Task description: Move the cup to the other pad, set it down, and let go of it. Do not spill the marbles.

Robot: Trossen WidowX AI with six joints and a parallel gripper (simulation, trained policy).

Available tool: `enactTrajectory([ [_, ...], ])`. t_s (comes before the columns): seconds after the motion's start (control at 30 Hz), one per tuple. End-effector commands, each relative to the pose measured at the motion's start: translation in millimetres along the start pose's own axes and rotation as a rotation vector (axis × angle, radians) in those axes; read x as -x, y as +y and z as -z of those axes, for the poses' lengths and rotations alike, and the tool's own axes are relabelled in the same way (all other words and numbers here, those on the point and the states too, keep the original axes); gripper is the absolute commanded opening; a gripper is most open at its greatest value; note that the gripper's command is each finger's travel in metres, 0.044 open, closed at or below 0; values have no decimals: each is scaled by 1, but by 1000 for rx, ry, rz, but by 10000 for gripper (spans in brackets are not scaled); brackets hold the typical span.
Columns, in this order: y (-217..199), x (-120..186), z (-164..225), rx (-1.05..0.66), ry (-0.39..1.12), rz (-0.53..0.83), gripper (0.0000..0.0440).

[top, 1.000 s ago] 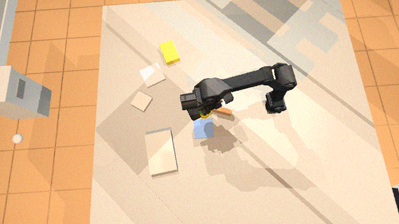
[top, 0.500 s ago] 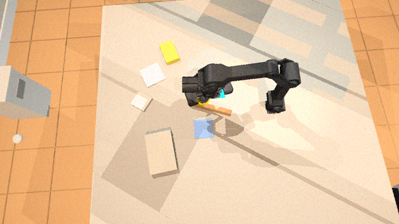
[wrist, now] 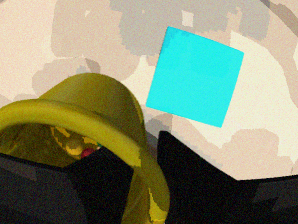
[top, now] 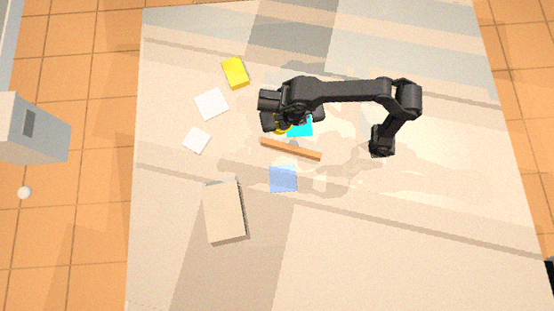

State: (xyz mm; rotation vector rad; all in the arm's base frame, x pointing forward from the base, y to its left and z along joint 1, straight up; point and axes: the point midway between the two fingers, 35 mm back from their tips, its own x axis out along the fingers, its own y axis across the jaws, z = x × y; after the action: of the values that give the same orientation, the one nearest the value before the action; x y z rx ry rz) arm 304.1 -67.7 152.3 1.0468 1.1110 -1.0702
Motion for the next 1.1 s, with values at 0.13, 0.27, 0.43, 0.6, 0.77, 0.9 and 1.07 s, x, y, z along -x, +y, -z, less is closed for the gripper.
enactTrajectory([
  [0.13, -11, -11, -13, -41, -15, -7, 0],
  [0.27, -16, -18, -18, -61, -20, -10, 0],
  [0.43, -23, -28, -22, -82, -24, -12, 0],
  [0.6, -31, -39, -22, -100, -26, -12, 1],
  [0.77, -39, -50, -21, -114, -26, -10, 5],
  [0.9, -47, -59, -19, -125, -25, -4, 13],
  [1.07, -57, -68, -16, -140, -22, 10, 32],
])
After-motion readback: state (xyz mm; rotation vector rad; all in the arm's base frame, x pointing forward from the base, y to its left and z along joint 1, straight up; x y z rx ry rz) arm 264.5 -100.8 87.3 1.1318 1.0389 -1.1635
